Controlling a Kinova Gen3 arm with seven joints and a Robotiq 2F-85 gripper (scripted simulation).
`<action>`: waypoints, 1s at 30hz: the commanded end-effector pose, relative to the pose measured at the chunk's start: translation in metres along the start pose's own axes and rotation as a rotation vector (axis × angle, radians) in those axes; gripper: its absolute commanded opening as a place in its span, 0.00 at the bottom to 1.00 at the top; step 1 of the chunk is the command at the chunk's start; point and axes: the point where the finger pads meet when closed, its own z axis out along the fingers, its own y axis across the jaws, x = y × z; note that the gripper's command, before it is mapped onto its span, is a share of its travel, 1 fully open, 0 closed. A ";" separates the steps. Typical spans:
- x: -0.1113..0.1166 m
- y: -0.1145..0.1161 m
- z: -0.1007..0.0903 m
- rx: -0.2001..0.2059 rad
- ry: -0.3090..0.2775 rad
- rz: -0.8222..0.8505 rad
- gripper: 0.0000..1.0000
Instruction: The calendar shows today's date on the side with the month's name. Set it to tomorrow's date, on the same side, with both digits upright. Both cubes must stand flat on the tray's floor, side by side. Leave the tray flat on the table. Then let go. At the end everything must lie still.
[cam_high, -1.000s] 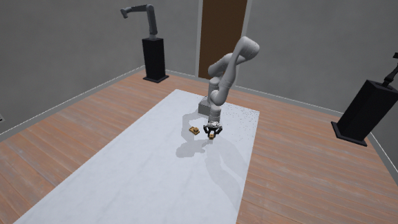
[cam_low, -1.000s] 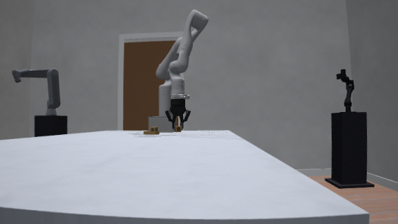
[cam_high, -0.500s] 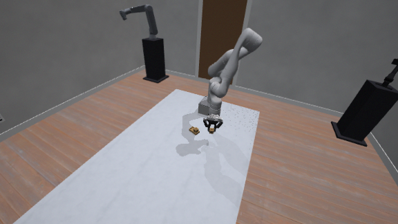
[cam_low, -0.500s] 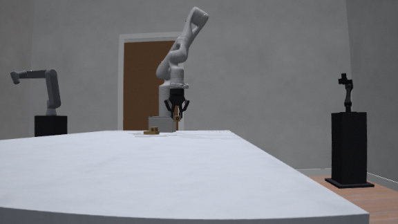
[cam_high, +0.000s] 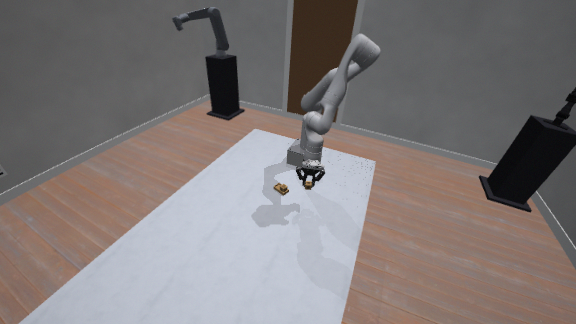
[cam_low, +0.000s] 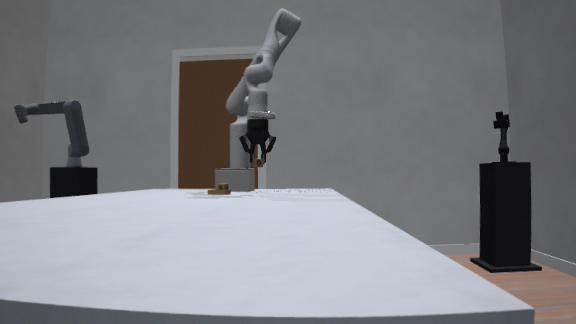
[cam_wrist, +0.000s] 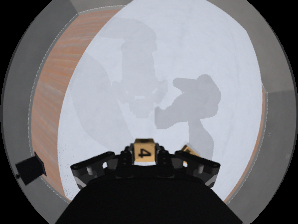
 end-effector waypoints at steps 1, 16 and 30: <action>0.001 -0.002 -0.002 0.003 0.005 -0.004 0.26; 0.001 0.000 -0.002 0.003 0.003 -0.043 0.26; -0.003 0.019 -0.001 0.004 -0.005 -0.372 0.26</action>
